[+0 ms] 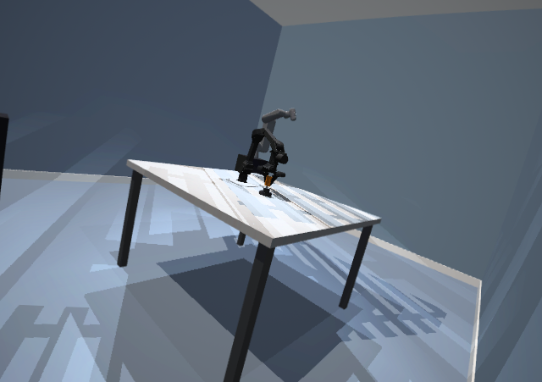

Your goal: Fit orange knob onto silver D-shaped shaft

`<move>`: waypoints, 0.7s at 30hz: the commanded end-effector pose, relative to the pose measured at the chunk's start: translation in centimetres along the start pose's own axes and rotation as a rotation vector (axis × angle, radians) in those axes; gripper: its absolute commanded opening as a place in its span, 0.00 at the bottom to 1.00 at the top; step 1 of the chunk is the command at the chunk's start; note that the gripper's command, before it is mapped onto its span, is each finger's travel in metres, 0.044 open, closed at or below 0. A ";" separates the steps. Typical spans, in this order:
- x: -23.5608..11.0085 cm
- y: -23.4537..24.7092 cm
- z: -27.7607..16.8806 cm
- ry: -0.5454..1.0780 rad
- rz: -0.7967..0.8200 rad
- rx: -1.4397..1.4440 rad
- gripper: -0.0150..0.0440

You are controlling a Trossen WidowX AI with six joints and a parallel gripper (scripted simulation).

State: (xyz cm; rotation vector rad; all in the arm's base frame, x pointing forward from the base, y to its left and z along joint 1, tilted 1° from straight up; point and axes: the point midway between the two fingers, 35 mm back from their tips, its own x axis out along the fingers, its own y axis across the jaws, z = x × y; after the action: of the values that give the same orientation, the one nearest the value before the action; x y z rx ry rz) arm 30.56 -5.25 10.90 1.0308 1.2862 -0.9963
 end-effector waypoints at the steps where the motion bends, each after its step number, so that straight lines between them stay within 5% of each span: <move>1: 0.0 0.1 0.0 0.000 0.002 0.063 0.25; 21: 0.5 0.1 0.0 -0.001 0.002 0.041 0.25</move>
State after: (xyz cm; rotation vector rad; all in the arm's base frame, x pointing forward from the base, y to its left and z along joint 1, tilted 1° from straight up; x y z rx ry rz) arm 30.55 -5.24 10.46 1.0710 1.2678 -1.0367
